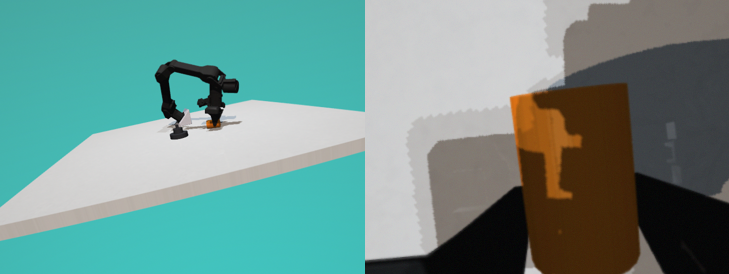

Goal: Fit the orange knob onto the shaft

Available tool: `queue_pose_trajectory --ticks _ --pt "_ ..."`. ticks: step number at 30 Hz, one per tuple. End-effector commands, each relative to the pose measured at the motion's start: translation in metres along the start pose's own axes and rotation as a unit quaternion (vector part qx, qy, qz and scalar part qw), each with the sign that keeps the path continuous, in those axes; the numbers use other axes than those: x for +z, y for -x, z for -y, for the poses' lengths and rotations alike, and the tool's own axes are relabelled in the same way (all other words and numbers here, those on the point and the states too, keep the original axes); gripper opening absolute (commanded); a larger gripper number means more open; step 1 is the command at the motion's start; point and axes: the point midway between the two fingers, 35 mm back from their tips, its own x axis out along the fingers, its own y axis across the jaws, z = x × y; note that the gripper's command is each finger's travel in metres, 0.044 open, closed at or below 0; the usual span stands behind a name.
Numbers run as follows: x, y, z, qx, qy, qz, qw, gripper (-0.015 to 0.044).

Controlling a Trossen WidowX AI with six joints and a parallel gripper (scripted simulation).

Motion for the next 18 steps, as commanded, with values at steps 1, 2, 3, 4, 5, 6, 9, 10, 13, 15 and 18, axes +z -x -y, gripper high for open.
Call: queue_pose_trajectory --ticks 1,2,3,4,5,6,9,10,13,15,18 --pt "0.000 -0.001 0.000 0.002 0.003 0.001 1.000 0.0179" --pt "0.000 -0.001 0.000 0.002 0.003 0.000 1.000 0.0179" --pt "0.000 0.000 0.000 0.001 0.002 -0.003 1.000 0.0179" --pt "0.001 0.000 0.000 0.001 0.002 -0.008 1.000 0.0179" --pt "0.001 0.001 0.000 0.001 0.001 -0.015 1.000 0.0179" --pt "0.002 0.001 0.000 0.000 0.001 -0.023 1.000 0.0179" --pt "0.005 0.003 0.000 0.000 0.001 -0.050 0.999 0.0179" --pt "0.006 0.004 0.000 0.000 0.001 -0.057 0.998 0.0179" --pt "0.008 0.005 0.000 -0.001 0.001 -0.076 0.997 0.0179" --pt "0.010 0.005 0.000 -0.001 0.001 -0.090 0.996 0.0179" --pt "0.012 0.006 0.000 -0.001 0.001 -0.109 0.994 0.0179"
